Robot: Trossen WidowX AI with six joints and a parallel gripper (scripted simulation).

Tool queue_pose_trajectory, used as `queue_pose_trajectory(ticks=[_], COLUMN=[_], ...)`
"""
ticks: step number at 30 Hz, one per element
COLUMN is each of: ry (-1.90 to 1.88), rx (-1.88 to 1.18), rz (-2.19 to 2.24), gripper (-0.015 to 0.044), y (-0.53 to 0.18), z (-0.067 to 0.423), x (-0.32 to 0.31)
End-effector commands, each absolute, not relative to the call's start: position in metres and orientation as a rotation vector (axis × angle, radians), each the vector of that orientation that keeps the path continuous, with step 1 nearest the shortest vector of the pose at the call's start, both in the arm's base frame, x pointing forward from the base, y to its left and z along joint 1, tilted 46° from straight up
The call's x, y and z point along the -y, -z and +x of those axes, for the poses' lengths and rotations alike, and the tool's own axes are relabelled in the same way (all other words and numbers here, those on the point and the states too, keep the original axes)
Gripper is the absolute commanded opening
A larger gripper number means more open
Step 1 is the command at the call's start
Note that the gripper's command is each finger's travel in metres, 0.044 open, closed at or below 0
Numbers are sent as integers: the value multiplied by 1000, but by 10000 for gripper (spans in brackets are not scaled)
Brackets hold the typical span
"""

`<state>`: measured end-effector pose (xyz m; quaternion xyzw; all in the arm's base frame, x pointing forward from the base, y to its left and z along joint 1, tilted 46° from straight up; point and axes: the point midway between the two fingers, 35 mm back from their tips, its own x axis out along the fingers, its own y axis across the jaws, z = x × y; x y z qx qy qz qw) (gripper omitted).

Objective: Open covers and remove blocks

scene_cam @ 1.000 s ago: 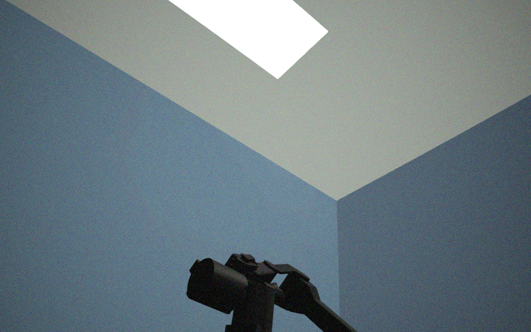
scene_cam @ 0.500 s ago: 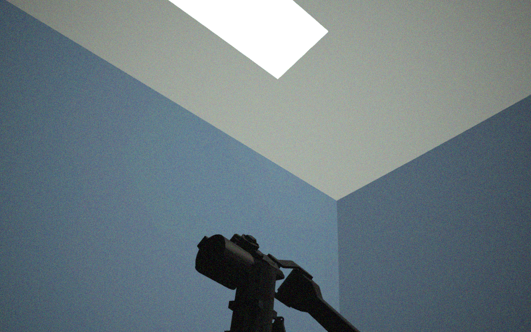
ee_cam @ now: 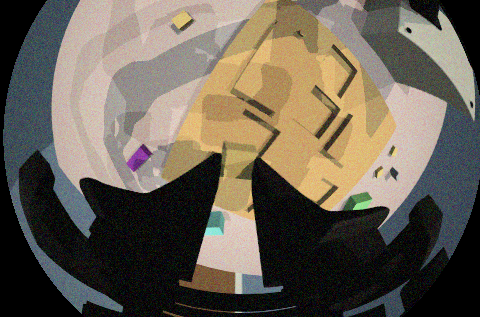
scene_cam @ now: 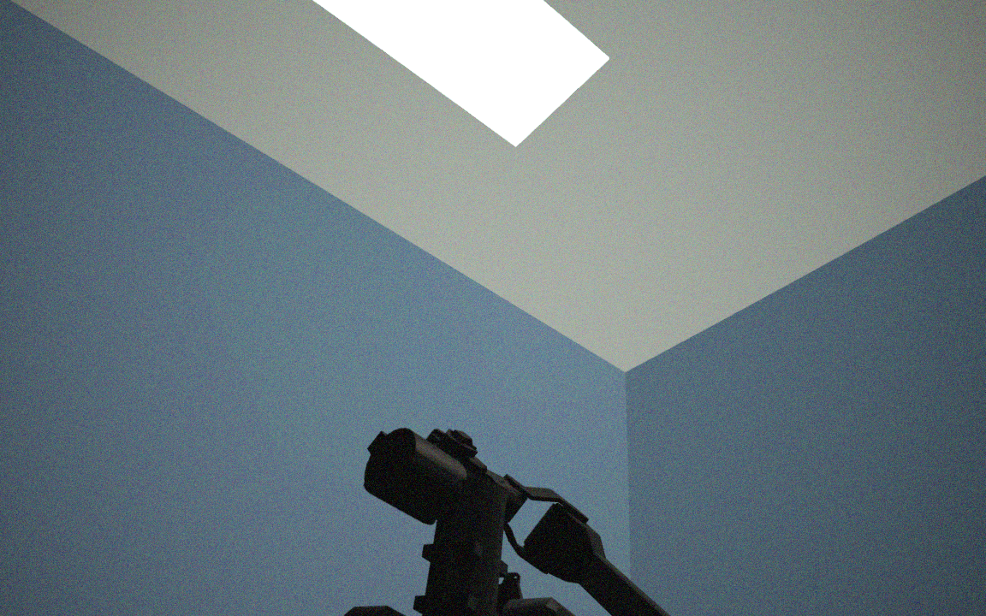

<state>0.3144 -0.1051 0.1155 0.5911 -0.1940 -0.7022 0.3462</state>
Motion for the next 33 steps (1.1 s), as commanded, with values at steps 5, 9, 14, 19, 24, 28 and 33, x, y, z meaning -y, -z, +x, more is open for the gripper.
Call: queue_pose_trajectory(ticks=[5,9,14,19,24,28,33], ry=[1830,1831,1832,1831,1831,1830,1828], rx=[490,489,487,487,488,490,493], rz=[1533,1534,1535,1535,1534,1532,1529], gripper=[80,80,80,80,80,80,80], y=[-135,-144,-154,-164,-172,-179,-186], z=[293,282,267,252,235,222,205], x=[121,129,137,145,152,157,162])
